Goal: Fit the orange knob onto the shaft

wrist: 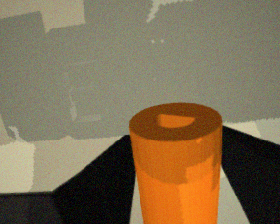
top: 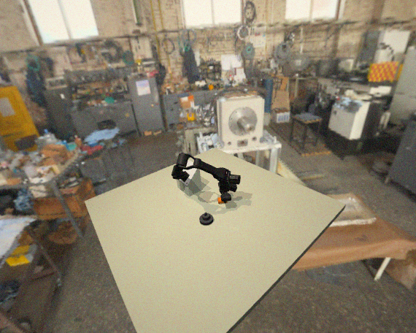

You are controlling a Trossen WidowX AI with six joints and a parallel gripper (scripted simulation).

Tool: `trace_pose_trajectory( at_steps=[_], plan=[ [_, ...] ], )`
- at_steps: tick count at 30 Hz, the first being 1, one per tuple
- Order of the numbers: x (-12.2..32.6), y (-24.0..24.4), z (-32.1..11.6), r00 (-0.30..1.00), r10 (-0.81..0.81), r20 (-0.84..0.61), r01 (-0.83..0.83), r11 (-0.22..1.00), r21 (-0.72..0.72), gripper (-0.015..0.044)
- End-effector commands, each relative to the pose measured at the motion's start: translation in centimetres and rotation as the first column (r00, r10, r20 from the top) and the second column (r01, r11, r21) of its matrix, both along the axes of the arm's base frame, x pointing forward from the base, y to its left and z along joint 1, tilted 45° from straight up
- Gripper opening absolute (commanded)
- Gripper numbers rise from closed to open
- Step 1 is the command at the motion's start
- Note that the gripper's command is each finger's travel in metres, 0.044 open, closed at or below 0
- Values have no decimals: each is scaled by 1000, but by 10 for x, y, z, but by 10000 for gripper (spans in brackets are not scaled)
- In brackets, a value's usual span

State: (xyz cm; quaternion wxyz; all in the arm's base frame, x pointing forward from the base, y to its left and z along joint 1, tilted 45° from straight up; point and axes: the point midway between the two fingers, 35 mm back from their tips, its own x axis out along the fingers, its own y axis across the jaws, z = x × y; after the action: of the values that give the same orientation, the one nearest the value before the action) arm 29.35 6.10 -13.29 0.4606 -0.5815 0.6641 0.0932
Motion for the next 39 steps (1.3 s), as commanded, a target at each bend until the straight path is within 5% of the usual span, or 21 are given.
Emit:
trace_pose_trajectory(
  at_steps=[1,39],
  plan=[
    [0,0,1,1000,8,3,-8,1000,13,179],
    [-22,-14,34,943,202,263,-314,801,511,179]
  ],
)
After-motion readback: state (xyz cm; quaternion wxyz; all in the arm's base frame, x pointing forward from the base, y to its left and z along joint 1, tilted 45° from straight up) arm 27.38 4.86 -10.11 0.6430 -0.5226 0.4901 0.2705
